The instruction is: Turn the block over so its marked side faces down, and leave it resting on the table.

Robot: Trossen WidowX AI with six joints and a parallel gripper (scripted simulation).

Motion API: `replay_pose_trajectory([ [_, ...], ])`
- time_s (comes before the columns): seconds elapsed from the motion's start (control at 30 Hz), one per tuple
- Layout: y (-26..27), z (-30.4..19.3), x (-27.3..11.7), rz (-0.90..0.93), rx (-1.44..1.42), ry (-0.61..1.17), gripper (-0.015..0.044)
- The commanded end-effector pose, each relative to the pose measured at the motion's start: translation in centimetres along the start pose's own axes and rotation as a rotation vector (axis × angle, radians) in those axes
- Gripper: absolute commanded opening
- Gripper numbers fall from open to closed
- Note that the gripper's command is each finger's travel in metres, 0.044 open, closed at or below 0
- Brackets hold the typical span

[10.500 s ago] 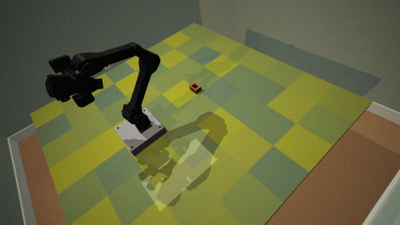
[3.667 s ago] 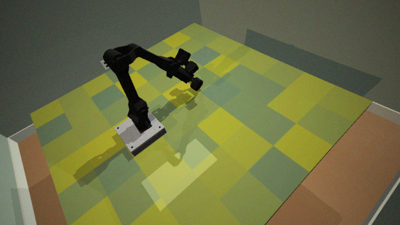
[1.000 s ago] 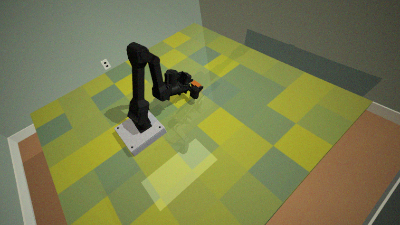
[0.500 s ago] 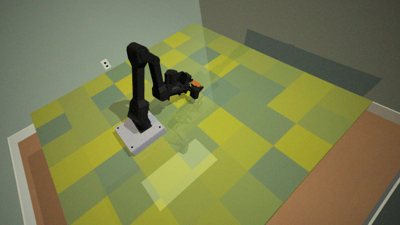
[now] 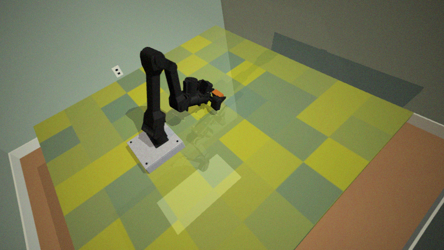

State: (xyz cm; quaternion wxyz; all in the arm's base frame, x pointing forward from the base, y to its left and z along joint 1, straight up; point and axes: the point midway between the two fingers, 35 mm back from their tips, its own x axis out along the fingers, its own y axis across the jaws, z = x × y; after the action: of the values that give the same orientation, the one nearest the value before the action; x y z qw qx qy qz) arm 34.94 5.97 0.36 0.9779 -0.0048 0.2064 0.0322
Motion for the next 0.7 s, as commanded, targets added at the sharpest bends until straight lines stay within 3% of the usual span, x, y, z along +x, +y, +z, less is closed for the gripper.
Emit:
replay_pose_trajectory([
  [0.0,0.1,0.6,0.8,-0.001,-0.005,0.058,0.044],
  [0.3,0.3,3.5,-0.3,0.0,-0.006,0.358,0.044],
  [0.67,0.0,6.0,-4.5,-0.002,0.001,0.528,0.044],
])
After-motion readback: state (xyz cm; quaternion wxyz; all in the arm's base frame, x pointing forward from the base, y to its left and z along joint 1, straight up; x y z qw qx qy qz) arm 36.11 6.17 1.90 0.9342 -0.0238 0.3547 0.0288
